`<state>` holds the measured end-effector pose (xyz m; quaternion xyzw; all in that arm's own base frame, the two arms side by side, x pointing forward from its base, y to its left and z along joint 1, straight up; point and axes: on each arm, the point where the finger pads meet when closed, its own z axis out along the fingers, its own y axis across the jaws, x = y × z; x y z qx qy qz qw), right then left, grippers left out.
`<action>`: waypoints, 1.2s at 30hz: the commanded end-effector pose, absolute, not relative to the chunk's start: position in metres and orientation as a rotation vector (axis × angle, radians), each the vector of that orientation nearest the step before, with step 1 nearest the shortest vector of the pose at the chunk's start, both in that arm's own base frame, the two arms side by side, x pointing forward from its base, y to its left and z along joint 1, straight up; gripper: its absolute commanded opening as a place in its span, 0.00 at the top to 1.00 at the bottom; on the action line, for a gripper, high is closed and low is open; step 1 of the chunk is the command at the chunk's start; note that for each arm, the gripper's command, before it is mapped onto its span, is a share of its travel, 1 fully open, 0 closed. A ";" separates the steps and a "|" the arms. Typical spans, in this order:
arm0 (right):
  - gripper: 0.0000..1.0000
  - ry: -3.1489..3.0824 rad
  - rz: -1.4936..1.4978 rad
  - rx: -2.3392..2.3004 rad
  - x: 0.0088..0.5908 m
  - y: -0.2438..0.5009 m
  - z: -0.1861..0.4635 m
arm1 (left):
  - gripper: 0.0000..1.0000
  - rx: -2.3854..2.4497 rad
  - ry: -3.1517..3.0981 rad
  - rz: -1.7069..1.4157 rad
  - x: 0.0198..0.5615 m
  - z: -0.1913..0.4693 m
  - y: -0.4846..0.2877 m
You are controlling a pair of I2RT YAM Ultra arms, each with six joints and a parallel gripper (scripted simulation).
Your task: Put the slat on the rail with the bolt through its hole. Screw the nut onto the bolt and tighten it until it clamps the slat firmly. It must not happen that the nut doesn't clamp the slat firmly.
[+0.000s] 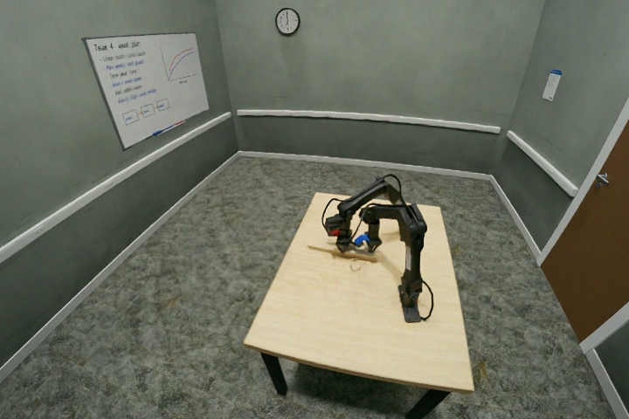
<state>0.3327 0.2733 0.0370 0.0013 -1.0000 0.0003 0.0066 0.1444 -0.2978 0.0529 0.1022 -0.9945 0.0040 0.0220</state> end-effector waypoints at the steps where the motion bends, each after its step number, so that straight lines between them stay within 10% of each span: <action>1: 0.28 -3.140 -0.011 0.008 0.335 0.274 0.042 | 0.83 0.318 -3.088 -0.012 0.145 0.056 -0.293; 36: 0.28 -3.140 -0.011 0.008 0.335 0.274 0.042 | 0.89 0.220 -3.098 -0.021 0.144 0.056 -0.291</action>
